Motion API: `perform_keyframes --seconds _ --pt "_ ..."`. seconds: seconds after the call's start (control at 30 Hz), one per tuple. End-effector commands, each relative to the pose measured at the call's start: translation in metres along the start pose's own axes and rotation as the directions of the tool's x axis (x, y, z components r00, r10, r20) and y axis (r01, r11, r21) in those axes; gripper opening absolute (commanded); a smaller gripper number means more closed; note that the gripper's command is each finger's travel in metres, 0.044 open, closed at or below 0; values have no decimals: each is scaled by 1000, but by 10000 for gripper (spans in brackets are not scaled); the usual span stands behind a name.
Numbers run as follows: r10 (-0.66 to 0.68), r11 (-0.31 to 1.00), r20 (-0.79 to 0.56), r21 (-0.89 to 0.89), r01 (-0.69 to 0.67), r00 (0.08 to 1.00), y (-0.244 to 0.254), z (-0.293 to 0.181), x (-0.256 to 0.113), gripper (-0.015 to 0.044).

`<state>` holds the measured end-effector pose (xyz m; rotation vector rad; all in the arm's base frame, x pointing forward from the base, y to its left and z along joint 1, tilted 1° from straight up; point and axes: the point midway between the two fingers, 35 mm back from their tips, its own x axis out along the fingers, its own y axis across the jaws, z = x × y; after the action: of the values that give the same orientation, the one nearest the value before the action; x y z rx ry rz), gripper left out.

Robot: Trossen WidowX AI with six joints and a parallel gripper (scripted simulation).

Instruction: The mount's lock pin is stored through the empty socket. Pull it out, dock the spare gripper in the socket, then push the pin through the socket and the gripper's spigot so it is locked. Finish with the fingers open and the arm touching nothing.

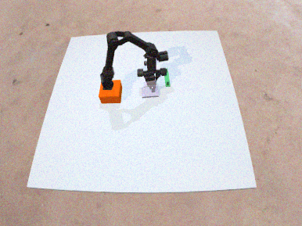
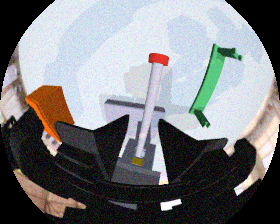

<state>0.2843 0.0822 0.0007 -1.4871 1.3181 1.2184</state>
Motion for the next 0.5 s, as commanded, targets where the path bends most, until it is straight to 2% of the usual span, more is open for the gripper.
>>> perform_keyframes --seconds 0.0,0.47 --pt "0 1000 0 1 0 1000 0 1 -2 200" --pt "7 1000 -6 -8 -7 1000 3 17 -36 200"
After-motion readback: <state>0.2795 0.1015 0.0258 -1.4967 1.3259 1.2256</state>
